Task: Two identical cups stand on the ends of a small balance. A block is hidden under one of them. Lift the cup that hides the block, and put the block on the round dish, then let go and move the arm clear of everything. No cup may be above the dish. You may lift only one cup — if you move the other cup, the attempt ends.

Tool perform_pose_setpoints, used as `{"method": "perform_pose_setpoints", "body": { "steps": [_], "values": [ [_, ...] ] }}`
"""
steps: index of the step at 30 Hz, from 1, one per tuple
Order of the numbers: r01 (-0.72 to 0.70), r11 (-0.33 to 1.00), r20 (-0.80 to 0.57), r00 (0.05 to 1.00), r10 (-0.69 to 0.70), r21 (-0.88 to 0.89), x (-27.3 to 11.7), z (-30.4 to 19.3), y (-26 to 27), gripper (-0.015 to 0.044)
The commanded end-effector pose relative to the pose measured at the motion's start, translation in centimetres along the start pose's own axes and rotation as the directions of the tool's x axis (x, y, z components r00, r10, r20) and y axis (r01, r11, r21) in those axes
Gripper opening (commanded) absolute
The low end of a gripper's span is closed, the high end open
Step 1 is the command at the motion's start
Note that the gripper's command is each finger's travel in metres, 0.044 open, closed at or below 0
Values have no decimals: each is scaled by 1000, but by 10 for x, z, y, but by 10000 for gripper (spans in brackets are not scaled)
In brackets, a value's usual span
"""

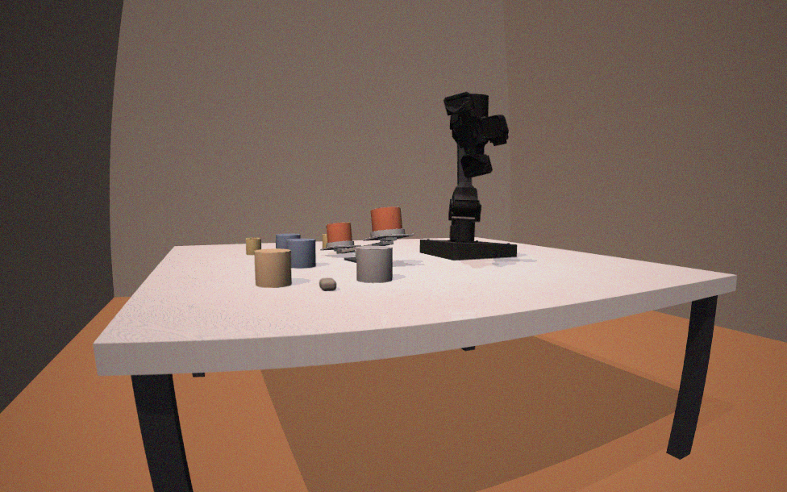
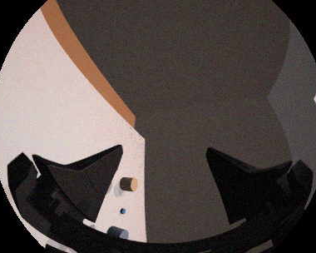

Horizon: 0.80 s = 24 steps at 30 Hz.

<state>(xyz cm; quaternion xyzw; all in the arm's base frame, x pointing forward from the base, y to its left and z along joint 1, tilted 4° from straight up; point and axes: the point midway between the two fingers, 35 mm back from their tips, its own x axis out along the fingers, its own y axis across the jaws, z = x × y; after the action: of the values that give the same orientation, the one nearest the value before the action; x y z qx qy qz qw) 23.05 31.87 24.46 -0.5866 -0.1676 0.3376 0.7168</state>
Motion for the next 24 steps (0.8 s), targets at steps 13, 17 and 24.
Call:
{"method": "perform_pose_setpoints", "body": {
  "steps": [13, 17, 24],
  "values": [
    [-49, 959, -242, 963, 120, 280, -28, -116, -23, 440],
    [-40, 933, -297, 942, 155, 358, -42, -142, -25, 440],
    [2, 869, -385, 897, 217, 494, -71, -181, -26, 440]
  ]
}}
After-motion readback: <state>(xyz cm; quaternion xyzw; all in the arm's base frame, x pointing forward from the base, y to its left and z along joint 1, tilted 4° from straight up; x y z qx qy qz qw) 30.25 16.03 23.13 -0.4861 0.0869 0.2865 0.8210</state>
